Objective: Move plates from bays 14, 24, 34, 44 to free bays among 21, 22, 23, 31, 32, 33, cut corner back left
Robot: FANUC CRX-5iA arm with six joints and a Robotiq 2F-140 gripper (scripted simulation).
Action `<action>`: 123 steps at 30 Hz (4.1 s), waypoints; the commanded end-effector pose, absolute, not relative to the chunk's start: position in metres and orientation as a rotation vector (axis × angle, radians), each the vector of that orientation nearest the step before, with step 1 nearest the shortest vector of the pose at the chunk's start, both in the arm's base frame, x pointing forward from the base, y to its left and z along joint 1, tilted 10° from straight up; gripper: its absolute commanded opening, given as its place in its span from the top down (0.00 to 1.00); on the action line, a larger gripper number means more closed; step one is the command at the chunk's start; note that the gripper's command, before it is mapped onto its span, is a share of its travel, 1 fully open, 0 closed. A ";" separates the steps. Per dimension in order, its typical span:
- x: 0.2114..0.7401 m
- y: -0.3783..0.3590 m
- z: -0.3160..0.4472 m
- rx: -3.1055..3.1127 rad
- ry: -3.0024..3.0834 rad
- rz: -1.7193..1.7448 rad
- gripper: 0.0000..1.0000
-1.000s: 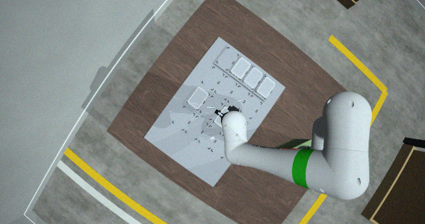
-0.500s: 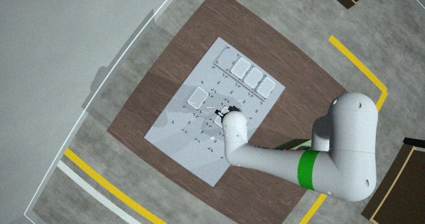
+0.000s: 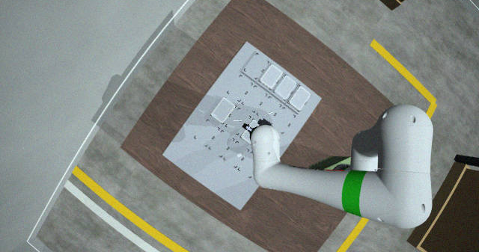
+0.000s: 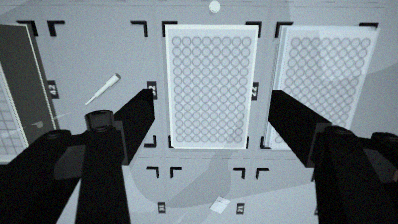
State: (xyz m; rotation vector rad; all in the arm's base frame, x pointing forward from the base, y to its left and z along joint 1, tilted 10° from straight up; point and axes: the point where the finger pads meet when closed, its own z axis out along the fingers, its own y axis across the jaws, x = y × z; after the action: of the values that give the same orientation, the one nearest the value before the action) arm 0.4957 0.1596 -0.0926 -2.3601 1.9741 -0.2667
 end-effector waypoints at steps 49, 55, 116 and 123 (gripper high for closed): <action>0.500 0.111 -0.059 -2.359 1.973 -0.268 0.30; 0.503 0.095 -0.057 -2.359 1.973 -0.268 0.30; 0.540 -0.121 -0.036 -2.360 1.973 -0.268 0.30; 0.543 -0.141 -0.034 -2.360 1.973 -0.268 0.30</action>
State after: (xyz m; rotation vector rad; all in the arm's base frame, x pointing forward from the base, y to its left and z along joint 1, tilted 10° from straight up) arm 0.5402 -0.1282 -0.0357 -2.3600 1.9748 -0.2685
